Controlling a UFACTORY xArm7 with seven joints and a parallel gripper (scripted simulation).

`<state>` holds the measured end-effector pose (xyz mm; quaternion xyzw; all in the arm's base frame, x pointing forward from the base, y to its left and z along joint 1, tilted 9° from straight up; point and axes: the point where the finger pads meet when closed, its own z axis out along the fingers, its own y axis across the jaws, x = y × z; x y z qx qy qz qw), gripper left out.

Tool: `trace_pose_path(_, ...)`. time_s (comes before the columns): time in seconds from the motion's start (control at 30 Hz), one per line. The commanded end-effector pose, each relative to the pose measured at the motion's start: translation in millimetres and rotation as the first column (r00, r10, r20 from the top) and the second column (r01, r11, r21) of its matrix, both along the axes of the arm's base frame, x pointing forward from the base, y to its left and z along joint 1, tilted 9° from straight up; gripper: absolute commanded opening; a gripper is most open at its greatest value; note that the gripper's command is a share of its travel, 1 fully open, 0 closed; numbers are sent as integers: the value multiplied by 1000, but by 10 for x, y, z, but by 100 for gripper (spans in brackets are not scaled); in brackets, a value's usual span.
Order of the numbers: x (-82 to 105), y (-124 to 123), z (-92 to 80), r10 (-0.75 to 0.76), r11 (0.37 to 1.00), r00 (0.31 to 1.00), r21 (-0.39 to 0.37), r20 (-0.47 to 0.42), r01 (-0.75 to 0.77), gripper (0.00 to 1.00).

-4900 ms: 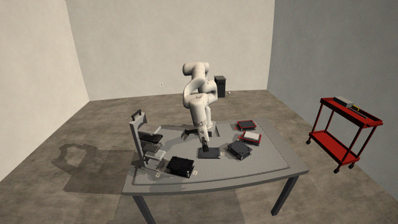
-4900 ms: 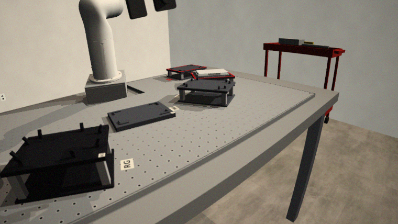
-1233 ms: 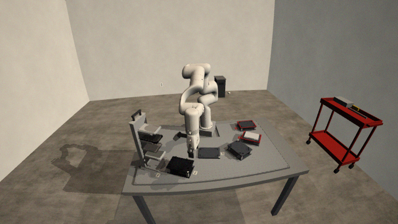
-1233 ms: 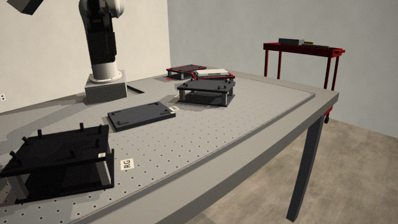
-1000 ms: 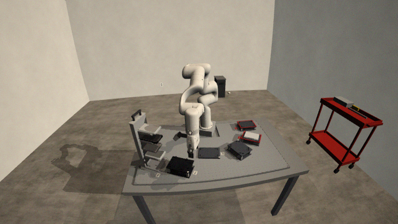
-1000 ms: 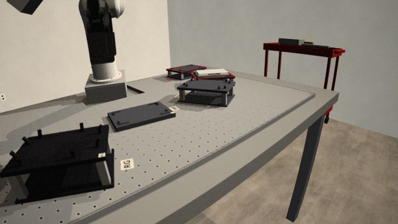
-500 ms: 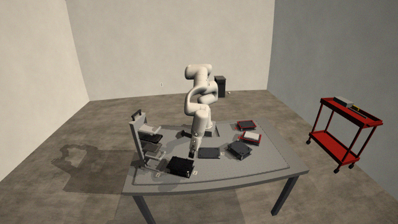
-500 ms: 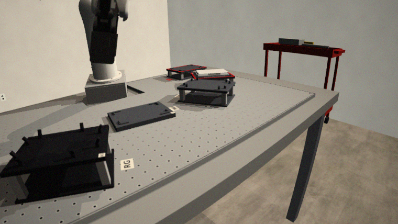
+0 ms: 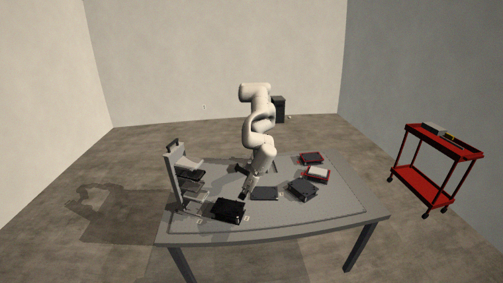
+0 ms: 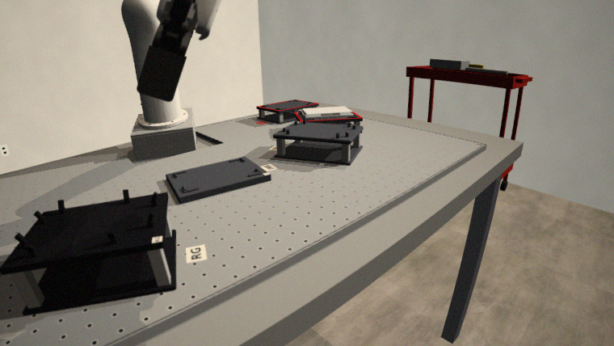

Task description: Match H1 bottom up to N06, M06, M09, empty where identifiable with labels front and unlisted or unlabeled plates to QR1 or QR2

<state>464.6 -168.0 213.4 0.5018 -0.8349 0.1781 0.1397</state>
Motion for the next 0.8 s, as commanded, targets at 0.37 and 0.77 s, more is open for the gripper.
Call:
trace_pose_path(0.37,11,8,10,-43,980,995,-198,-90,25,100)
trace_pose_path(0.77,9,8,9,-97,929,982,-370,-163,31,100)
